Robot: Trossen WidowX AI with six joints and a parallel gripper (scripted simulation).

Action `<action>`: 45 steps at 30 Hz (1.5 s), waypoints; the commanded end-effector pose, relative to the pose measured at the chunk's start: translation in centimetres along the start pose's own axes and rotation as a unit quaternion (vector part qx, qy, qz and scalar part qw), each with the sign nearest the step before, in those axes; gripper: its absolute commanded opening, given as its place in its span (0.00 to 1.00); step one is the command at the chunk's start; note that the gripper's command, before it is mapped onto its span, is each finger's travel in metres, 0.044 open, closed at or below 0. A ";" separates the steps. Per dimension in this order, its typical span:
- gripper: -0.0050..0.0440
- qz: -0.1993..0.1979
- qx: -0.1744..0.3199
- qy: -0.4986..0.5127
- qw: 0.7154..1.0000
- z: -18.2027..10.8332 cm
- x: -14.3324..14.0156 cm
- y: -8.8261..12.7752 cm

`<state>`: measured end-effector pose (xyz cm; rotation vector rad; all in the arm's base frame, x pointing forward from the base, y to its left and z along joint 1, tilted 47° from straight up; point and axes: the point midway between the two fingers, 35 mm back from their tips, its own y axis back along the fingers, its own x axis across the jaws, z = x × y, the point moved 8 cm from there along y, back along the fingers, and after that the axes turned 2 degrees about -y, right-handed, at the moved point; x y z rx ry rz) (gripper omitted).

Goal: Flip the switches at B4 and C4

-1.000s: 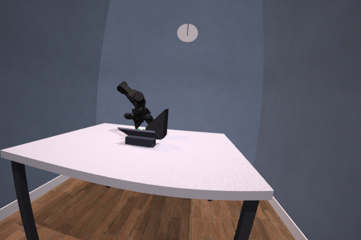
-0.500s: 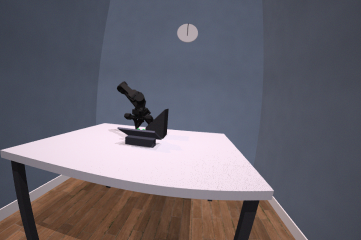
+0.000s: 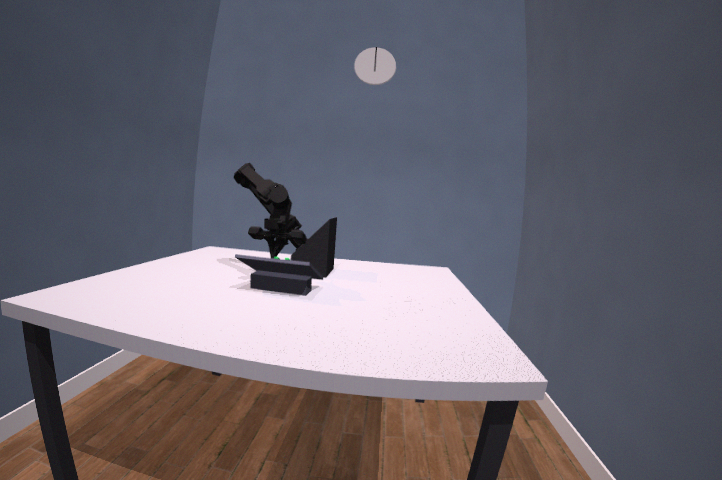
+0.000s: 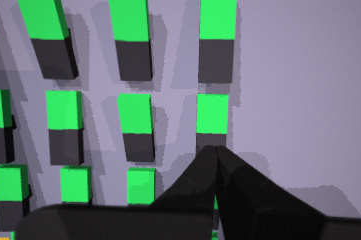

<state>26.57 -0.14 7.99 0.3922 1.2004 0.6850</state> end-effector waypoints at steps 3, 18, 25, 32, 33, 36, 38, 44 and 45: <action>0.10 0.002 0.001 0.002 1.000 -0.1 0.1 -0.1; 0.10 0.002 0.001 0.002 1.000 -0.1 0.1 -0.3; 0.10 0.002 0.001 0.002 1.000 -0.1 0.1 -0.4; 0.10 0.002 0.001 0.002 1.000 -0.1 0.1 -0.5; 0.10 0.002 0.001 0.002 1.000 -0.1 0.1 -0.5; 0.10 0.002 0.001 0.002 1.000 -0.1 0.1 -0.5; 0.10 0.002 0.001 0.002 1.000 -0.1 0.1 -0.5; 0.10 0.008 -0.001 -0.011 1.000 0.7 0.4 2.6; 0.10 0.010 -0.004 -0.019 1.000 0.9 0.4 3.5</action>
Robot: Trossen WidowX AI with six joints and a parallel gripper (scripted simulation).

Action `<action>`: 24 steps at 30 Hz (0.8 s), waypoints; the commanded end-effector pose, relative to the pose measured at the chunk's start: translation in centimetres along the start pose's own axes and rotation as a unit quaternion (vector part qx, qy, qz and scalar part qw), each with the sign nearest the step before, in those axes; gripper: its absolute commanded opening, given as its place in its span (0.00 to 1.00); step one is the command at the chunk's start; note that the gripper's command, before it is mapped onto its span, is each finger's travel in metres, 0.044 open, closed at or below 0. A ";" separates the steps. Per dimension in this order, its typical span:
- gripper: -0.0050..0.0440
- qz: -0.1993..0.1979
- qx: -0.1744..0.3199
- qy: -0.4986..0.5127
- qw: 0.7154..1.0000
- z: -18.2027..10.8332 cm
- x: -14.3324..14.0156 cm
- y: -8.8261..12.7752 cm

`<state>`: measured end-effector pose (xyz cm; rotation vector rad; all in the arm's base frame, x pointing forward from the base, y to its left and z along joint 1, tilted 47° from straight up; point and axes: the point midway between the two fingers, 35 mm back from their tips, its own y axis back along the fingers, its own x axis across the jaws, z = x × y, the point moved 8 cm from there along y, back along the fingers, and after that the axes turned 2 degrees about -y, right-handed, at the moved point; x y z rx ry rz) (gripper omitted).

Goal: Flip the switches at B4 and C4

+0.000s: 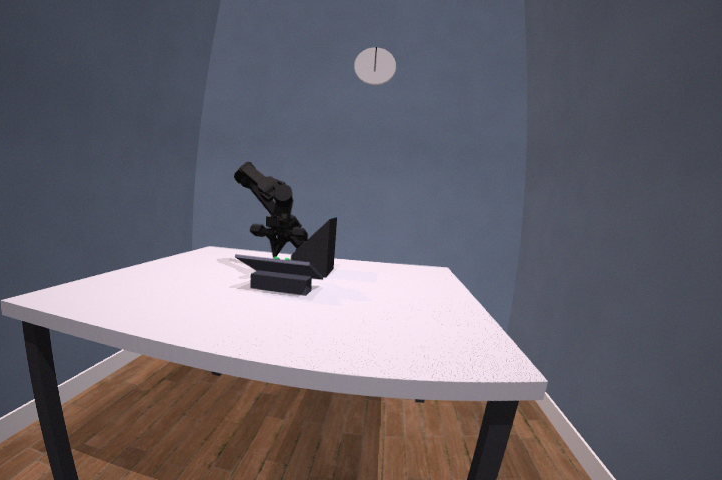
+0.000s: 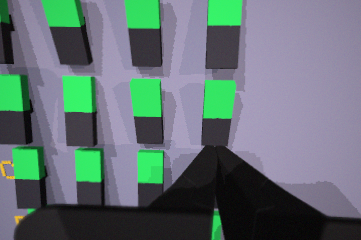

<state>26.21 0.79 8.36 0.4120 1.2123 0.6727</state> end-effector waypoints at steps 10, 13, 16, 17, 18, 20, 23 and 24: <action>0.10 0.001 0.002 0.000 1.000 0.3 -0.2 4.9; 0.10 0.001 0.002 0.000 1.000 -1.5 -0.3 4.9; 0.10 0.001 0.002 0.000 1.000 -1.7 -0.3 4.9; 0.10 0.001 0.003 0.000 1.000 -1.7 -0.3 4.7; 0.10 0.002 0.006 0.000 1.000 -1.6 -0.3 4.1; 0.10 0.001 0.013 0.000 1.000 -1.5 -0.3 2.2; 0.10 0.001 0.015 0.000 1.000 -1.4 -0.3 1.6; 0.10 0.001 0.015 0.000 1.000 -1.4 -0.3 1.4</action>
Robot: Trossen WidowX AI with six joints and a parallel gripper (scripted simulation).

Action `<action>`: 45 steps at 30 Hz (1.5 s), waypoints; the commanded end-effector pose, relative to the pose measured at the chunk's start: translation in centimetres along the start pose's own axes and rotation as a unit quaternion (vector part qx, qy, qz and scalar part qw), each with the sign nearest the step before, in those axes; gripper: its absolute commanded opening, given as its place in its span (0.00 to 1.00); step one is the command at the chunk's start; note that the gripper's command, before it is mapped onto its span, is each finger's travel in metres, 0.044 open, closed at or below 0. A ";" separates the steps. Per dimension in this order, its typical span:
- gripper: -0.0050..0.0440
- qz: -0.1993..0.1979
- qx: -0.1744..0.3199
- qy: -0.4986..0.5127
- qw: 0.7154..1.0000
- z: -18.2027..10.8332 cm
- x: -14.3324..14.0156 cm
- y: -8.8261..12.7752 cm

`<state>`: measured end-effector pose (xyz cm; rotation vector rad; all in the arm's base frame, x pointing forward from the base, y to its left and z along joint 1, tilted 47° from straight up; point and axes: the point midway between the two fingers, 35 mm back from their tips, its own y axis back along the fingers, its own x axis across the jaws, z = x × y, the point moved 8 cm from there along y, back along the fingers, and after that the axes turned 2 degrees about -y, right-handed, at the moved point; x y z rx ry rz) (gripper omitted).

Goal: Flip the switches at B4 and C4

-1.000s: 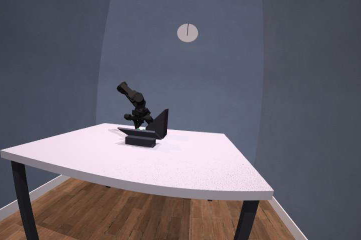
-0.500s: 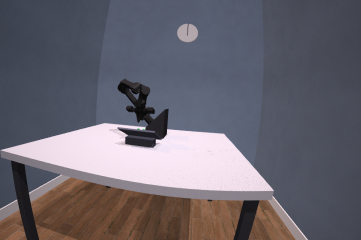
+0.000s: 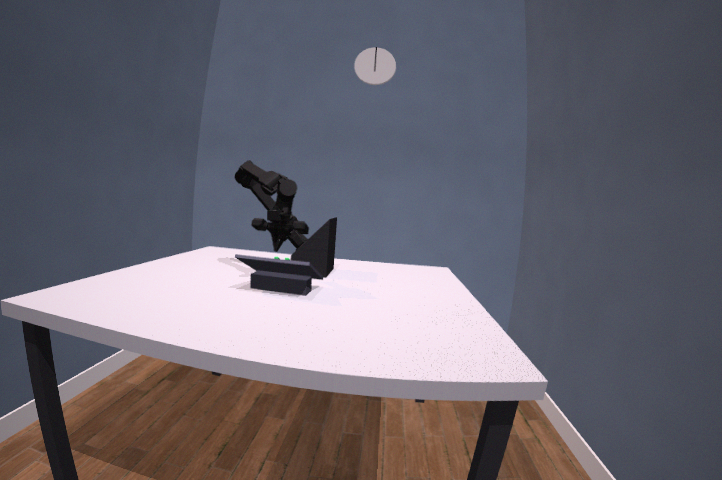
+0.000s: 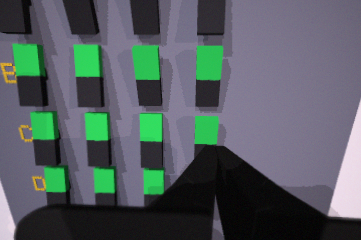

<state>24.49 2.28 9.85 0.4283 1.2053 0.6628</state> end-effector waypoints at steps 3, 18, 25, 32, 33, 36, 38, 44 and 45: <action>0.10 0.000 0.009 0.007 1.000 -0.3 0.1 -1.0; 0.10 0.000 0.009 0.007 1.000 -0.3 0.1 -2.1; 0.10 0.000 0.009 0.007 1.000 -0.3 0.1 -3.0; 0.10 0.000 0.009 0.007 1.000 -0.3 0.1 -3.4; 0.10 0.000 0.009 0.007 1.000 -0.3 0.1 -3.4; 0.10 0.000 0.009 0.007 1.000 -0.3 0.1 -3.4; 0.10 0.000 0.009 0.007 1.000 -0.3 0.1 -3.4; 0.10 0.000 0.009 0.007 1.000 -0.3 0.1 -3.4; 0.10 0.000 0.009 0.007 1.000 -0.3 0.1 -3.4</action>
